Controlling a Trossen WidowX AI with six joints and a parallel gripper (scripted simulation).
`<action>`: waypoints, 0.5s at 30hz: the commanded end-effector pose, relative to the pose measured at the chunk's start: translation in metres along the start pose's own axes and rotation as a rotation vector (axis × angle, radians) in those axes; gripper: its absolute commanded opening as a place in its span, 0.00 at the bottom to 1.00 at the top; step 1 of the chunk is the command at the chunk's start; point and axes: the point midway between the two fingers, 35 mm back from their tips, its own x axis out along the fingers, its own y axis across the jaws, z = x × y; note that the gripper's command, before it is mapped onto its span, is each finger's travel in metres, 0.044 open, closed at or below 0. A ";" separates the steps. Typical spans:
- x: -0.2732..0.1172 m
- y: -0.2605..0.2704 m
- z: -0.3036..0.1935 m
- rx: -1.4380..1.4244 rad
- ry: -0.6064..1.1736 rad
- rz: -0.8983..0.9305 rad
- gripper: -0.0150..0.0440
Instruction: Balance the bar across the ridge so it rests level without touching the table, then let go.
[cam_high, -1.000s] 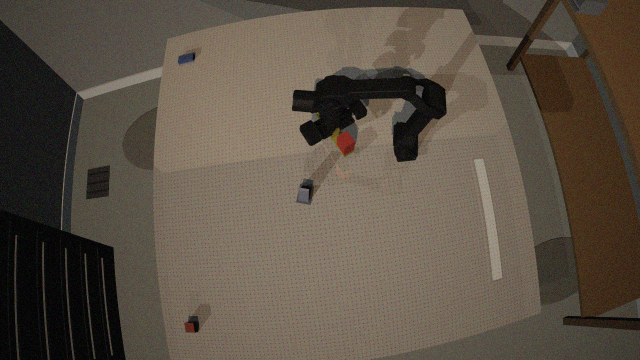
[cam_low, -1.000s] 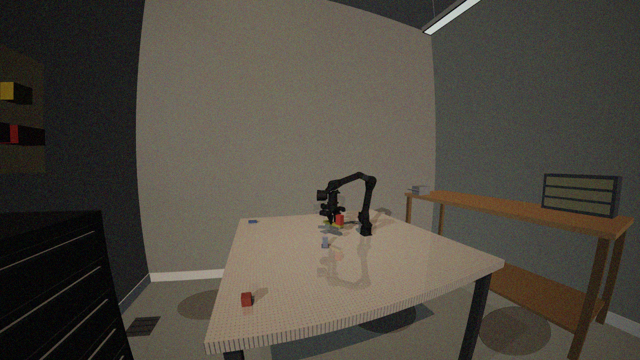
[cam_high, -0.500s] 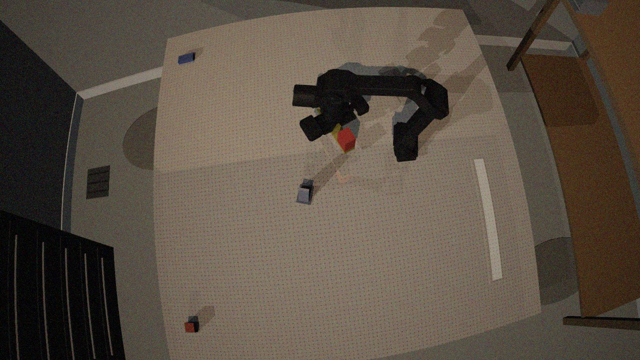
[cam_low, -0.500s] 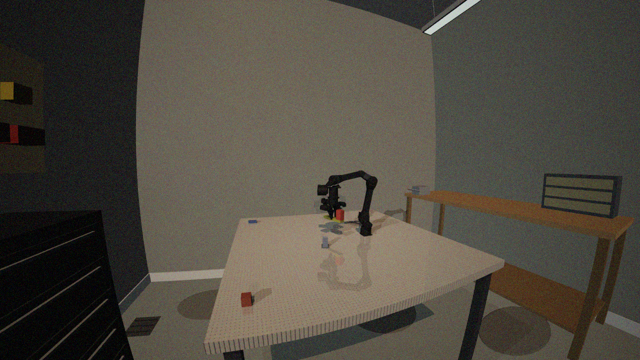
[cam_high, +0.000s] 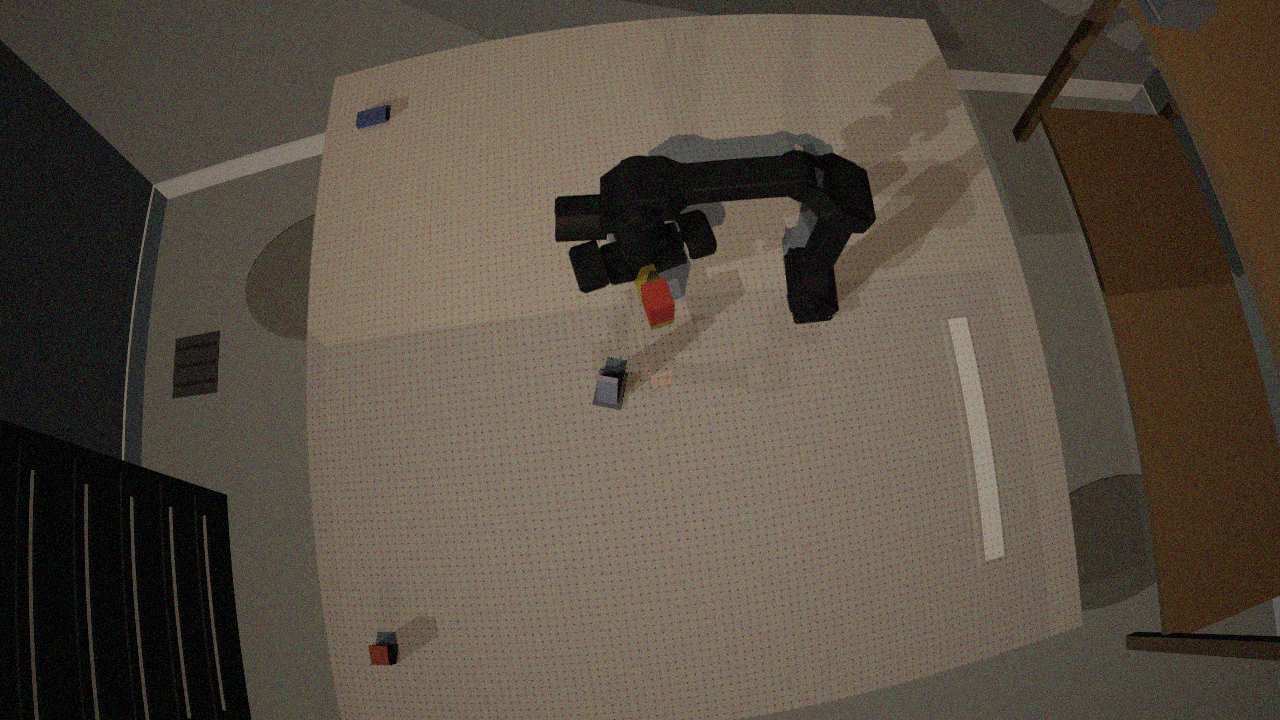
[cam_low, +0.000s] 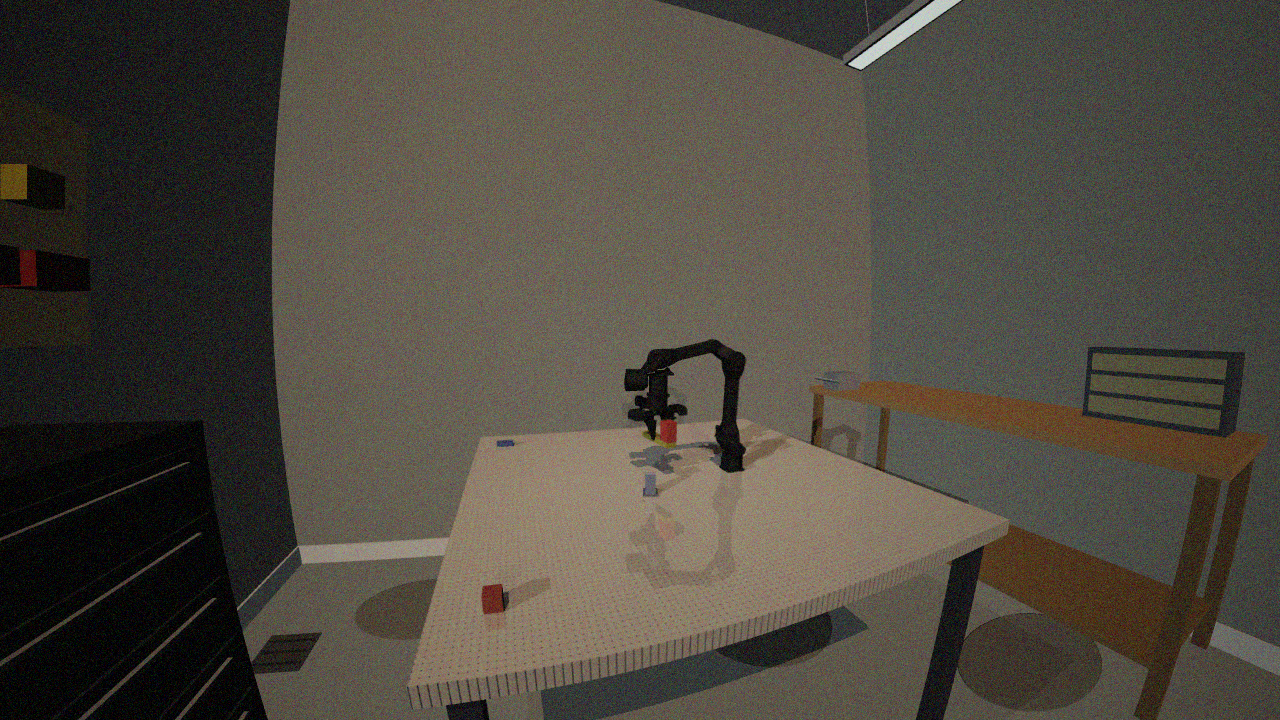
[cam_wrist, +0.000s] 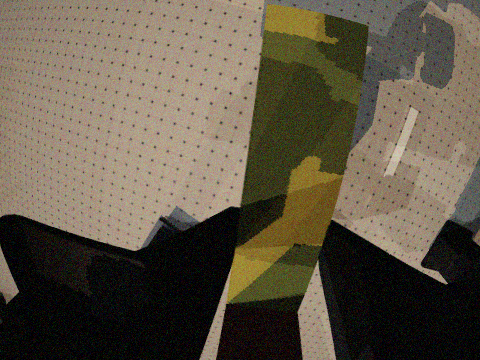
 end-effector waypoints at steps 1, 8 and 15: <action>-0.003 0.011 -0.005 0.050 0.001 0.006 0.25; -0.004 0.032 -0.019 0.159 0.002 0.008 0.25; -0.004 0.050 -0.036 0.268 0.005 0.009 0.25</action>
